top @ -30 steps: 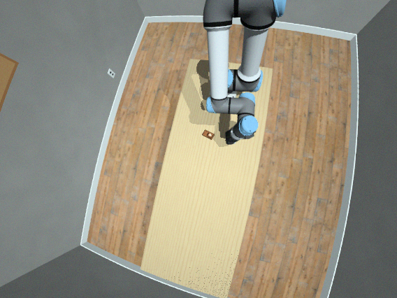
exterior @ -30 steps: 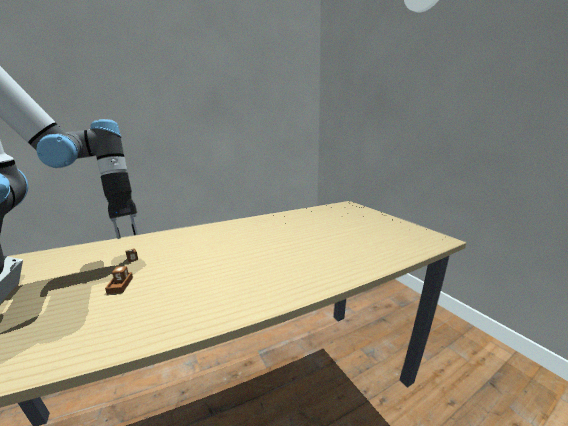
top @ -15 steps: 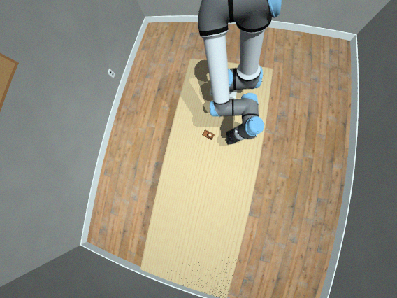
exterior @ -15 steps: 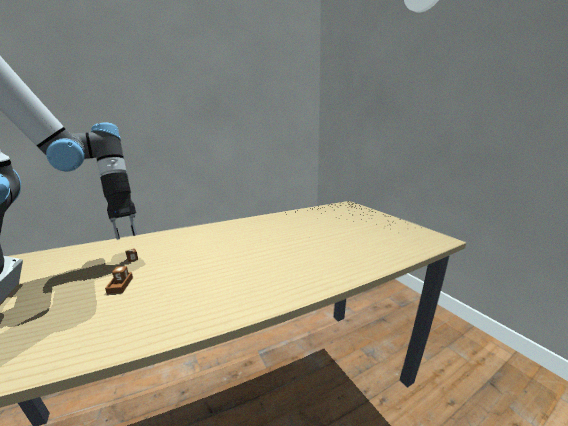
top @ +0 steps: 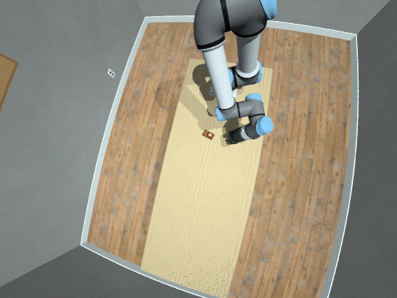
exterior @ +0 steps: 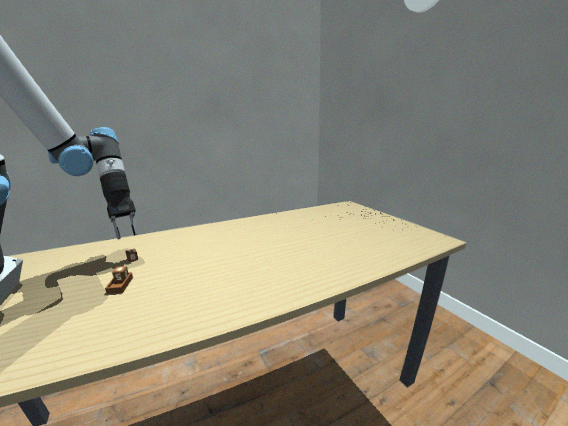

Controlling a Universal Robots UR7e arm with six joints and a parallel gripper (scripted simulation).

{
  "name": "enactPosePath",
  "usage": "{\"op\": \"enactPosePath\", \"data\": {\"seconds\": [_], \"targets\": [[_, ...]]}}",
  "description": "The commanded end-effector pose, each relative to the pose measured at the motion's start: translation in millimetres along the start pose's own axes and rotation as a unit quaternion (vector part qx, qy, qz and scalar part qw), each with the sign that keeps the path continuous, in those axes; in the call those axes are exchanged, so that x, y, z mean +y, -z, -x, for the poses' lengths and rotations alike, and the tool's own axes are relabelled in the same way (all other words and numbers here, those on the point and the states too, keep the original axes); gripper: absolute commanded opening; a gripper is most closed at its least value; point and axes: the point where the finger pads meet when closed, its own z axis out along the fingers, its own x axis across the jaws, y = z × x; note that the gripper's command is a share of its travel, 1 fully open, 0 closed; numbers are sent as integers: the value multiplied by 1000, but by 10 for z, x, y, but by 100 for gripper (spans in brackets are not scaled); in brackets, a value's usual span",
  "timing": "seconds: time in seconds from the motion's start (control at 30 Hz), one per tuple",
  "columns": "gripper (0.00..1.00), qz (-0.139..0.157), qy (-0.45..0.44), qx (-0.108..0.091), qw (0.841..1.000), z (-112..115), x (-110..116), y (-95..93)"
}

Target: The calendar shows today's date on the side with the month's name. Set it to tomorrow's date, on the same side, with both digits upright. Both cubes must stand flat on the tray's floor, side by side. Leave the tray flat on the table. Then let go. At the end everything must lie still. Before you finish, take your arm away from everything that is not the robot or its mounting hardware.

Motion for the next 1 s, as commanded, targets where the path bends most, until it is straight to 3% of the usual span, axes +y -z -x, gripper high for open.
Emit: {"op": "enactPosePath", "data": {"seconds": [0.0,0.3,0.63,0.8,0.97], "targets": [[87,11,-1,1,1000,-7,1,6],[87,23,-2,-3,1000,6,-1,-4],[87,80,-4,-12,997,32,-8,-25],[87,118,-3,-6,993,16,-18,-14],[87,139,-2,0,990,-4,-27,-1]]}}
